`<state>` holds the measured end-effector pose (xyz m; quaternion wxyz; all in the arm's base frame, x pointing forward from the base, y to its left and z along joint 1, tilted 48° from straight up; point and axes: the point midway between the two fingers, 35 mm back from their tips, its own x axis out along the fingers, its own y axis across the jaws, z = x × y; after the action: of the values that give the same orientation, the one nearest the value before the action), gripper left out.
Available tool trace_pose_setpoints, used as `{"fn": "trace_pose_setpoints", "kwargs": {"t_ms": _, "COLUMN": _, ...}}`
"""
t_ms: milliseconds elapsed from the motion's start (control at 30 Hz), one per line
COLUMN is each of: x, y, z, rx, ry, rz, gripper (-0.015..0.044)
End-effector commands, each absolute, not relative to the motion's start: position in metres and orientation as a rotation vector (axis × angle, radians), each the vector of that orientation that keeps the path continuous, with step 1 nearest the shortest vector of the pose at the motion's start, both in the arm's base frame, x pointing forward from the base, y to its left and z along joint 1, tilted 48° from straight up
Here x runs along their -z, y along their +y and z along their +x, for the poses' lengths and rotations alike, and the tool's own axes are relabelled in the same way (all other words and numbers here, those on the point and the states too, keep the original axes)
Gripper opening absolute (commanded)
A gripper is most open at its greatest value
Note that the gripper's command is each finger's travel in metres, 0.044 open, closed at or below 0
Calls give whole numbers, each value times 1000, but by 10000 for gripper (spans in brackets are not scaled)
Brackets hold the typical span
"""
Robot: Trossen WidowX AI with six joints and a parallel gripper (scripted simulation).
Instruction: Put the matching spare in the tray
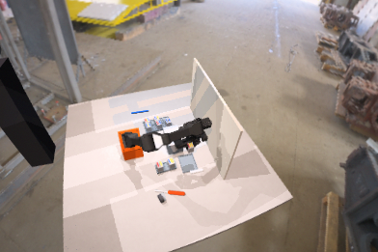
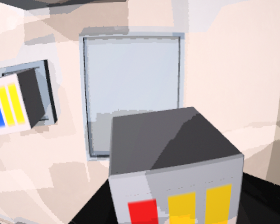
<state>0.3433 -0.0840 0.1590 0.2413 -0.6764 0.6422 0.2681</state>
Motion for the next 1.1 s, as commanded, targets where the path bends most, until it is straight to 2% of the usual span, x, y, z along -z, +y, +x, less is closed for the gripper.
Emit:
{"fn": "trace_pose_setpoints", "kwargs": {"t_ms": 0, "x": -155, "y": -87, "z": 344, "rx": -737, "ry": 1756, "rz": -1854, "gripper": 0}}
{"fn": "trace_pose_setpoints", "kwargs": {"t_ms": 1067, "x": -133, "y": -110, "z": 349, "rx": -740, "ry": 1753, "rz": -1850, "gripper": 0}}
